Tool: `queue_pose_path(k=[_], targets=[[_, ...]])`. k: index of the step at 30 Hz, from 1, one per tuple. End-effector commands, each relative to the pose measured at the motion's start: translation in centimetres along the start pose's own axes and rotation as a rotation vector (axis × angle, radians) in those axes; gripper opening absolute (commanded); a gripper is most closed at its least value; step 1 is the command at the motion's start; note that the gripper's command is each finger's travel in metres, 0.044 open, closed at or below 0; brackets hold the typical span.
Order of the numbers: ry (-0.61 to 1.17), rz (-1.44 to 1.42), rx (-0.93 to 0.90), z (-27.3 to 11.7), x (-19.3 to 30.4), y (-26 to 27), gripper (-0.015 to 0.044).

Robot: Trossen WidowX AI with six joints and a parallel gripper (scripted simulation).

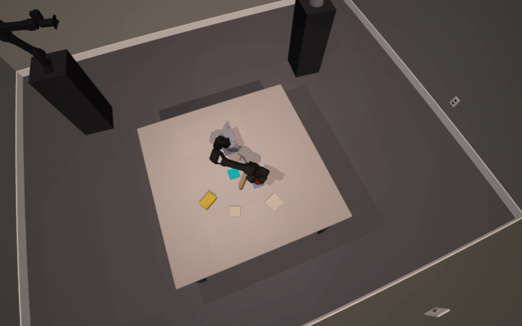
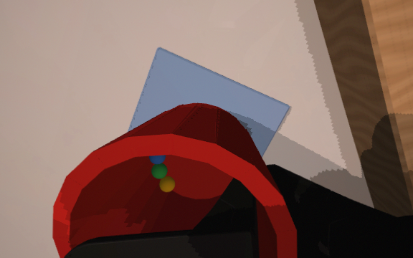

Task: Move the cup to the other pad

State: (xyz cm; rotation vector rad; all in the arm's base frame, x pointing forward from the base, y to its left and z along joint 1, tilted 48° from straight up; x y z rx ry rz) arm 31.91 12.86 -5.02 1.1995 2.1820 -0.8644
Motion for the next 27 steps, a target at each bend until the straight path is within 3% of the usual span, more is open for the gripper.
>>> queue_pose_path(k=[1, 13, 27], targets=[[0.004, 0.004, -0.01, -1.6, 0.0, 0.2, 0.0], [0.001, 0.001, -0.01, -5.3, 0.1, 0.1, 0.0], [-0.003, -0.003, -0.01, -5.1, 0.2, 0.1, 0.0]])
Point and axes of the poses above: the point midway between the two fingers, 35 mm back from their tips, its own z axis out along the fingers, its own y axis across the jaws, x = y × z, the point moved 2 cm from there along -z, back along the fingers, and after that the axes turned 5 degrees about z, right-handed, at the moved point
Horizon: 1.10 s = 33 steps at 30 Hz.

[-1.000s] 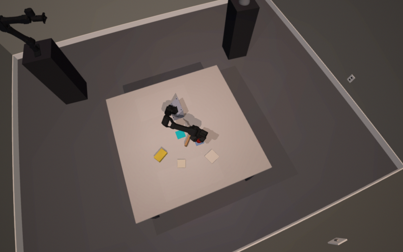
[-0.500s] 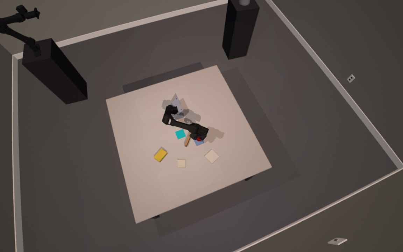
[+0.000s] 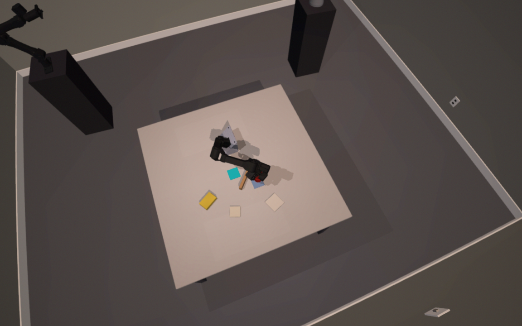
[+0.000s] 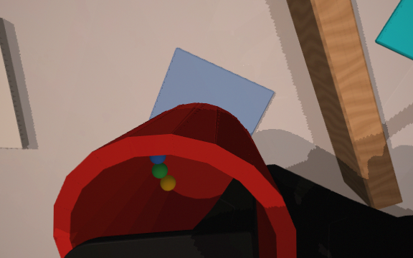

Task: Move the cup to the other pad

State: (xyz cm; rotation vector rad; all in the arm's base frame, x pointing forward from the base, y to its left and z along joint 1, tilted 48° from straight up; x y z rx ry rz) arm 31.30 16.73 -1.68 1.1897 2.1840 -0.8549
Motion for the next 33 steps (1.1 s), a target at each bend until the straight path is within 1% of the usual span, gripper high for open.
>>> queue_pose_path(k=[1, 10, 33], targets=[[0.0, 0.0, 0.0, 0.0, 0.0, 0.0, 0.0], [0.0, 0.0, 0.0, 0.0, -0.1, -0.3, 0.0], [0.002, 0.002, 0.002, 0.0, -1.4, -3.5, 0.0]])
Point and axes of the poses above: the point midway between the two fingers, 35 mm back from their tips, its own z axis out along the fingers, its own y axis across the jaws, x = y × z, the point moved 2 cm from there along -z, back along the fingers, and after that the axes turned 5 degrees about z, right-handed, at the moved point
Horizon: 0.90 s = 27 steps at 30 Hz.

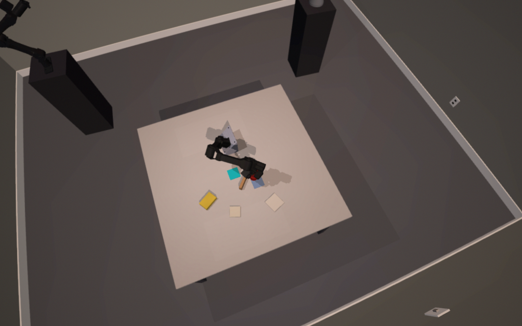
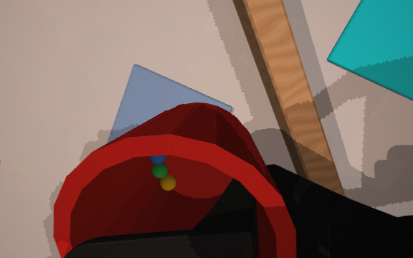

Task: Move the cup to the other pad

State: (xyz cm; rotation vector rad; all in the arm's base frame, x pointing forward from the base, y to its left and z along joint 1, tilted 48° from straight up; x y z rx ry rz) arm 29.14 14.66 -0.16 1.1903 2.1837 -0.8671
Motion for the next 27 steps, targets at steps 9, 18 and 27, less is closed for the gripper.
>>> queue_pose_path(k=[9, 18, 27], targets=[[0.004, 0.005, -0.006, -0.2, -0.9, -1.8, 0.0], [0.004, 0.004, -0.005, -0.2, -1.5, -3.3, 0.0], [0.004, 0.004, -0.005, -0.2, -2.1, -4.8, 0.0]])
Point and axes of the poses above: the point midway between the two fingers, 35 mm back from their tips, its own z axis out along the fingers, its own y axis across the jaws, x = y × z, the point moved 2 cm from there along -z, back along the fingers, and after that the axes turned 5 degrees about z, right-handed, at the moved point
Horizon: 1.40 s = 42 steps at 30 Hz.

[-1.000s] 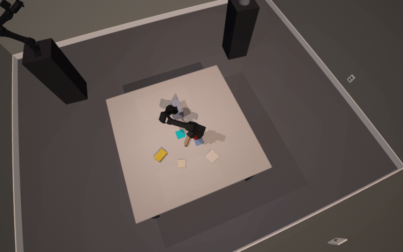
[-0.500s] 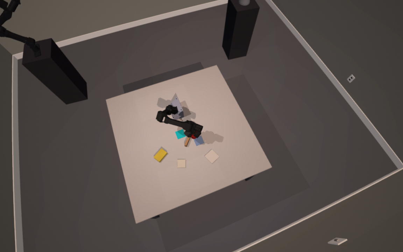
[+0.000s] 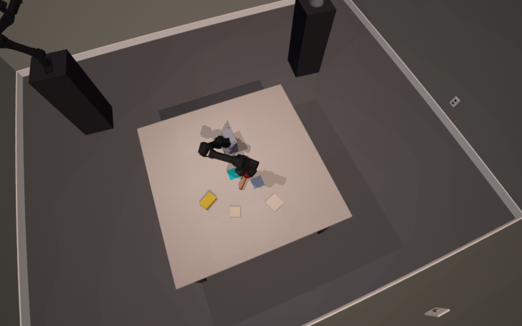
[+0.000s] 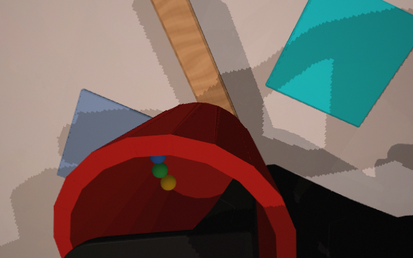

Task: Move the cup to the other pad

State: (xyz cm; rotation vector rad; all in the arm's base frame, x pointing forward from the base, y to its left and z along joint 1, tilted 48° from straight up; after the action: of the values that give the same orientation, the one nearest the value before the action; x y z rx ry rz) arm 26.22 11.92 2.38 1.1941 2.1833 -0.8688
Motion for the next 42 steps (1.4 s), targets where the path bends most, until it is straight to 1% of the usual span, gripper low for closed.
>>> queue_pose_path(k=[1, 42], targets=[[0.002, 0.002, -0.007, -0.1, -0.4, -0.6, 0.0], [0.001, 0.0, -0.004, -0.4, -3.3, -7.4, 0.0]])
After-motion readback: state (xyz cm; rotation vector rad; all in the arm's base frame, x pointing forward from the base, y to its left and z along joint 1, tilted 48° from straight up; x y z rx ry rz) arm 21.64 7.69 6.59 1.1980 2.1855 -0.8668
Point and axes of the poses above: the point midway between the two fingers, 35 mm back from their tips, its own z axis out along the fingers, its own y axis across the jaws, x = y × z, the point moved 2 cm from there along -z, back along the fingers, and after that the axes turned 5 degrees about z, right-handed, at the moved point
